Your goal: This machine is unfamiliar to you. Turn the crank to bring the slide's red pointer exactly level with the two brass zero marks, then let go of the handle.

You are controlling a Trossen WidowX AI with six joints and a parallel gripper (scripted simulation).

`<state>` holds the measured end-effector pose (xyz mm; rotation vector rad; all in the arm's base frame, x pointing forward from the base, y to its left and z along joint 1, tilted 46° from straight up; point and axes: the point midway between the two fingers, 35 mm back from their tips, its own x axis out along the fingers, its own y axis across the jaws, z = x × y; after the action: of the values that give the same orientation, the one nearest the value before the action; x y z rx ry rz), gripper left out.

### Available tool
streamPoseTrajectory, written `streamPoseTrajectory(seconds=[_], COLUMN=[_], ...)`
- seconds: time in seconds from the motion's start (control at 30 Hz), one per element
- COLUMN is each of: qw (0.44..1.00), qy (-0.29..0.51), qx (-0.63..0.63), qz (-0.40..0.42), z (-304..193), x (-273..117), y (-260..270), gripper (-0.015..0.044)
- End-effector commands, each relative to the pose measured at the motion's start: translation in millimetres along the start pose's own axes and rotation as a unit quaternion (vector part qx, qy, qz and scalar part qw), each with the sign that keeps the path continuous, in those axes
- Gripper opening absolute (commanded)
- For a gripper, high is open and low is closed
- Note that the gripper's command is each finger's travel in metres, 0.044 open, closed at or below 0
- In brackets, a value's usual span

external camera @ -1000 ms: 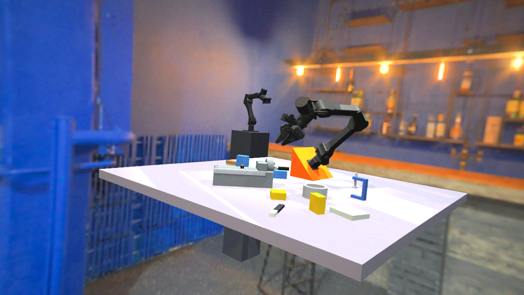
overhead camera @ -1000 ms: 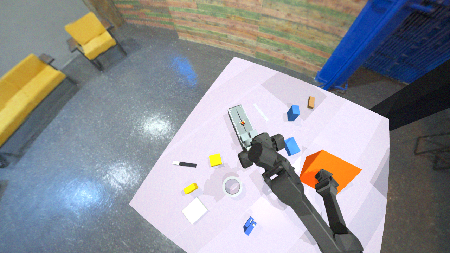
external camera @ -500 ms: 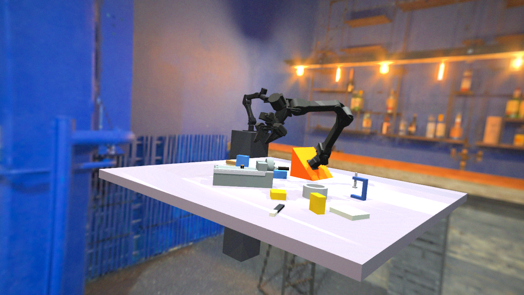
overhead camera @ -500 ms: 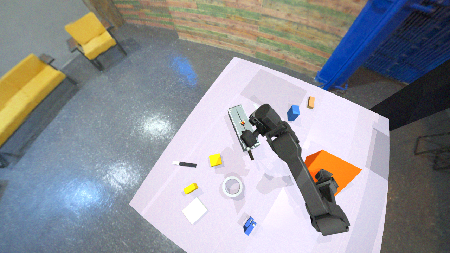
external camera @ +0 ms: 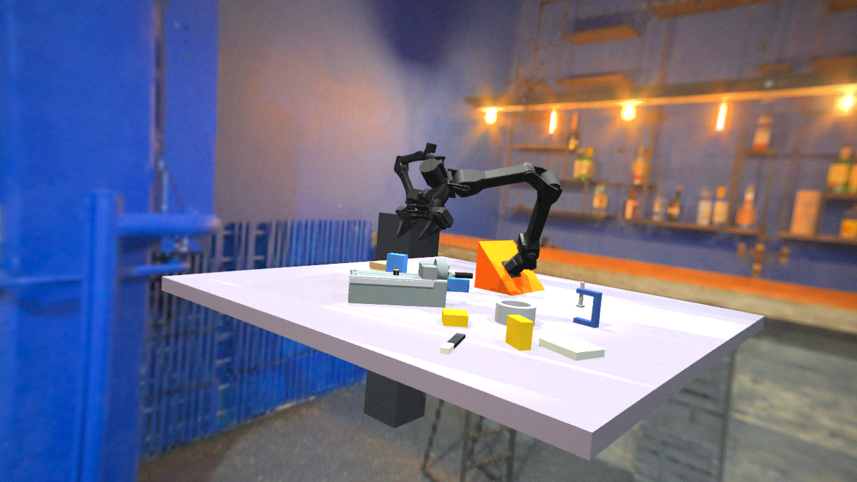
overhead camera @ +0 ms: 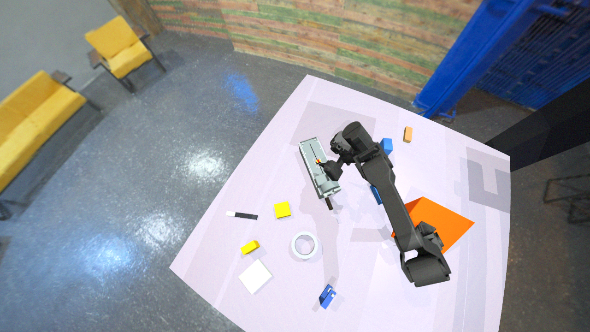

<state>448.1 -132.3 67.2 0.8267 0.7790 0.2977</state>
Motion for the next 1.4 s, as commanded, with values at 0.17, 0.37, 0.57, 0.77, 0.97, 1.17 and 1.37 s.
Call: streamPoseTrajectory(seconds=[0.17, 0.37, 0.57, 0.77, 0.97, 1.17, 1.37], qw=[1.000, 1.000, 1.000, 1.000, 1.000, 1.000, 1.000], qy=[0.006, 0.006, 0.006, 0.006, 0.006, 0.006, 0.006], qx=[0.006, 0.006, 0.006, 0.006, 0.006, 0.006, 0.006], qz=[0.001, 0.001, 0.001, 0.001, 0.001, 0.001, 0.001], z=[-23.6, -23.6, -23.6, -23.6, -23.6, -23.6, -23.6], x=[22.2, 22.2, 22.2, 22.2, 22.2, 22.2, 22.2], y=[-2.2, -2.2, -2.2, -2.2, -2.2, -2.2, -2.2], gripper=[0.0440, 0.0440, 0.0440, 0.0440, 0.0282, 0.0125, 0.0000])
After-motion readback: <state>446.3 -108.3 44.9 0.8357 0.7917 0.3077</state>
